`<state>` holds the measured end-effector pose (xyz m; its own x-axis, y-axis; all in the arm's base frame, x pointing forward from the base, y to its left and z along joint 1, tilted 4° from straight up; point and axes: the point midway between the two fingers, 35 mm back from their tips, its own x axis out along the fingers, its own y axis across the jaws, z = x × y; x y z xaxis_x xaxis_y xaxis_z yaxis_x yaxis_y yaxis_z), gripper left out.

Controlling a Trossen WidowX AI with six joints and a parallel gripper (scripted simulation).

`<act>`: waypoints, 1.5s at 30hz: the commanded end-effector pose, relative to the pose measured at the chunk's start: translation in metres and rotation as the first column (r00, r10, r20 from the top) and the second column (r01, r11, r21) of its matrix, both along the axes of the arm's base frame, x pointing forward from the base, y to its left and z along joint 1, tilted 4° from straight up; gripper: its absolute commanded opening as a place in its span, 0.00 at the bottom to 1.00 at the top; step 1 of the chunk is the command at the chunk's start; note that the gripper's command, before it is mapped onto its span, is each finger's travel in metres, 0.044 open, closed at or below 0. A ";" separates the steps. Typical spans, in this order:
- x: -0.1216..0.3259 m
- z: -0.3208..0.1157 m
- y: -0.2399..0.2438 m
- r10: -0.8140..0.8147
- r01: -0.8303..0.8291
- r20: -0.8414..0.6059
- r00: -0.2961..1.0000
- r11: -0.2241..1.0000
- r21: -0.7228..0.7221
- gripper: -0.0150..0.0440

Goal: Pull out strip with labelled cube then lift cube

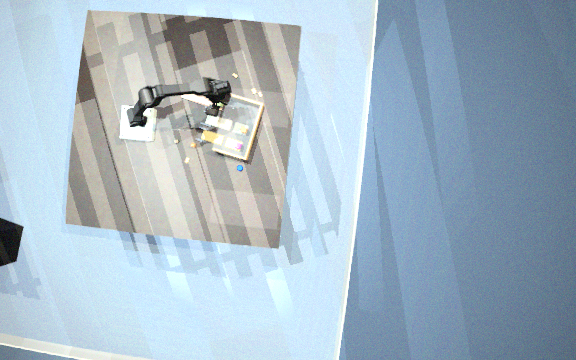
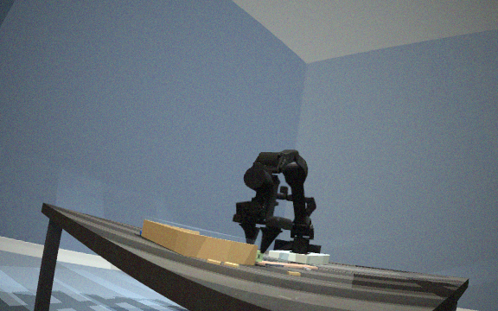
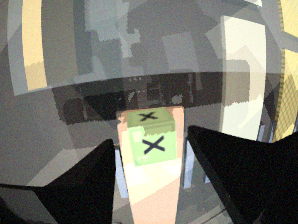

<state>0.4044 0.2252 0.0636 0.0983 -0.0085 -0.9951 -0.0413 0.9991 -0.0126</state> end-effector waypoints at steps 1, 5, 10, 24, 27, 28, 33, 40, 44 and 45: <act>-0.001 -0.010 -0.001 0.006 -0.006 -0.007 1.000 1.000 -0.001 0.68; -0.001 -0.017 -0.001 0.006 -0.006 -0.007 1.000 1.000 -0.001 0.68; -0.001 -0.021 -0.001 0.006 -0.006 -0.008 1.000 1.000 -0.002 0.68; 0.000 -0.018 -0.001 0.000 0.000 -0.003 1.000 1.000 -0.002 0.42; 0.000 -0.018 -0.001 0.000 0.000 -0.004 1.000 1.000 -0.002 0.29; -0.002 -0.016 -0.002 0.000 0.000 -0.004 1.000 1.000 -0.002 0.25; -0.017 -0.004 -0.009 0.002 -0.002 -0.006 1.000 1.000 -0.003 0.25; -0.040 0.011 -0.021 0.004 -0.004 -0.009 1.000 1.000 -0.003 0.25; -0.054 0.017 -0.028 0.006 -0.006 -0.011 1.000 1.000 -0.003 0.25; -0.055 0.018 -0.029 0.006 -0.006 -0.011 1.000 1.000 -0.003 0.25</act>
<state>0.3597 0.2012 0.0778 0.0908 -0.0124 -0.9958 -0.0473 0.9987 -0.0168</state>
